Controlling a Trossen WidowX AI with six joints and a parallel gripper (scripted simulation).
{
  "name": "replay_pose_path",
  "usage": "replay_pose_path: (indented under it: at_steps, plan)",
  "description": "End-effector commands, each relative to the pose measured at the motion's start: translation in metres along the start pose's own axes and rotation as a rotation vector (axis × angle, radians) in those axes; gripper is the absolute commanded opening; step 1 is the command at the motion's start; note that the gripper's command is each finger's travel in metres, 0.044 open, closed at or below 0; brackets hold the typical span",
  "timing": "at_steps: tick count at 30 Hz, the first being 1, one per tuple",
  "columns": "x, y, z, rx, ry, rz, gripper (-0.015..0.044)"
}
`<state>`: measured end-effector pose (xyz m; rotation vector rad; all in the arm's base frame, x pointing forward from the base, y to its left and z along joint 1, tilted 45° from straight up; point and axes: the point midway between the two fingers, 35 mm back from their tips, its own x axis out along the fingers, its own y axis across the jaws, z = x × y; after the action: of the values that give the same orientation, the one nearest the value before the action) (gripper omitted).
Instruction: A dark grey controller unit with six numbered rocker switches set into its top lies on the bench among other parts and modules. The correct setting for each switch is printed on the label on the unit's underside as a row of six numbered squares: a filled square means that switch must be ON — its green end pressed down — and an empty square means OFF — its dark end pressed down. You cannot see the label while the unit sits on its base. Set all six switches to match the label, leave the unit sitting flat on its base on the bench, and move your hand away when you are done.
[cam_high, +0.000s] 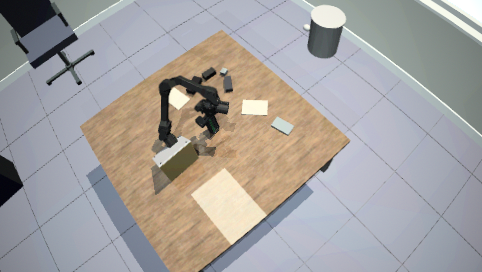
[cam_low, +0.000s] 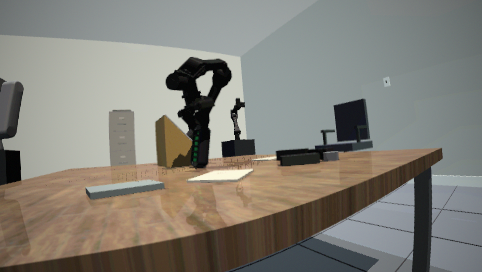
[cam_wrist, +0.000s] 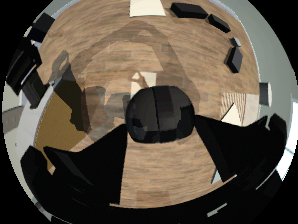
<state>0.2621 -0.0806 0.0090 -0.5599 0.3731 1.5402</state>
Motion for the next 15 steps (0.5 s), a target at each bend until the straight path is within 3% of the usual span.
replay_pose_path:
  at_steps: [1, 15]
  plan:
    - [0.0, -0.001, -0.006, -0.003, 0.019, 0.005, 0.0337]
    - [-0.002, -0.001, -0.016, -0.004, 0.054, 0.005, 0.0337]
